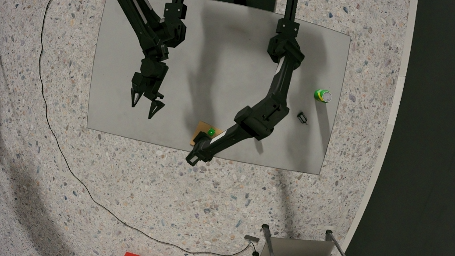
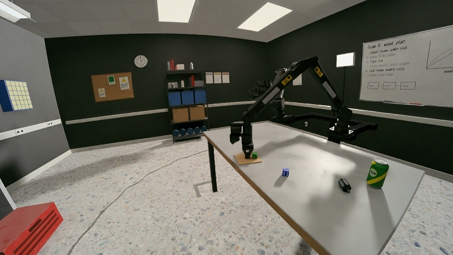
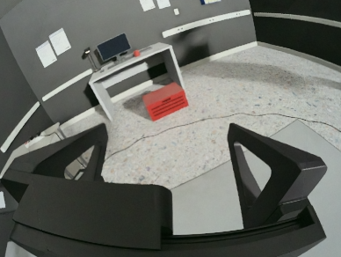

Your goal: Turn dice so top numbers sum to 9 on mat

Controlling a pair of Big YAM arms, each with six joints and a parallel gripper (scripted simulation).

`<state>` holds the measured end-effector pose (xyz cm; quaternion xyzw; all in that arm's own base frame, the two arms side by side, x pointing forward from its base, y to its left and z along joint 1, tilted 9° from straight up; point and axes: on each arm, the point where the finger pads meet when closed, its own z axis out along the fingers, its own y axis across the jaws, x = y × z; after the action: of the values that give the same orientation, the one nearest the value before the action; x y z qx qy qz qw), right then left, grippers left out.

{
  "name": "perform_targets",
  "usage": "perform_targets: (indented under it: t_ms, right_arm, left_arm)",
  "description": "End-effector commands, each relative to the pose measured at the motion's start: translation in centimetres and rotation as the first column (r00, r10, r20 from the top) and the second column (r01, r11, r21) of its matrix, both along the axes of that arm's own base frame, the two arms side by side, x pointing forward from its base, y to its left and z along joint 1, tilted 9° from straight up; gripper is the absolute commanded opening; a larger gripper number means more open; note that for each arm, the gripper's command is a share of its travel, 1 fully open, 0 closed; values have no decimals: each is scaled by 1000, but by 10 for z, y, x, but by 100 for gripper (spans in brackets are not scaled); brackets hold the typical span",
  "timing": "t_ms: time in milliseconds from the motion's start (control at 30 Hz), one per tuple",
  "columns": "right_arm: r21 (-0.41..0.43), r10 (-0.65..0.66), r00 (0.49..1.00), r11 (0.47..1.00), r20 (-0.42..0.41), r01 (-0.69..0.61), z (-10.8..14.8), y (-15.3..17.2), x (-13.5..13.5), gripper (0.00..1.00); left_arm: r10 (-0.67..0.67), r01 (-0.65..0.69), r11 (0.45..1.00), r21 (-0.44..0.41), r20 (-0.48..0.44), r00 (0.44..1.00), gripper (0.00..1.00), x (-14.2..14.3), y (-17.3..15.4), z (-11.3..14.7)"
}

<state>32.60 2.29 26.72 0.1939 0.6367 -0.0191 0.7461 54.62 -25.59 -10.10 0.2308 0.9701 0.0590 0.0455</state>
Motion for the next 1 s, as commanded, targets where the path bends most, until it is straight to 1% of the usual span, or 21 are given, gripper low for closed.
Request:
perform_targets:
  t_ms: [0,67,967]
  right_arm:
    - [3,0,1000,1000,7,0,3,0,1,100]
    - [3,0,1000,1000,7,0,3,0,1,100]
    - [3,0,1000,1000,7,0,3,0,1,100]
  left_arm:
    - [6,-6,1000,-18,31,1000,26,21,1,6]
    - [7,-6,1000,-23,40,999,26,23,0,10]
    - [7,-6,1000,-17,30,1000,26,21,1,5]
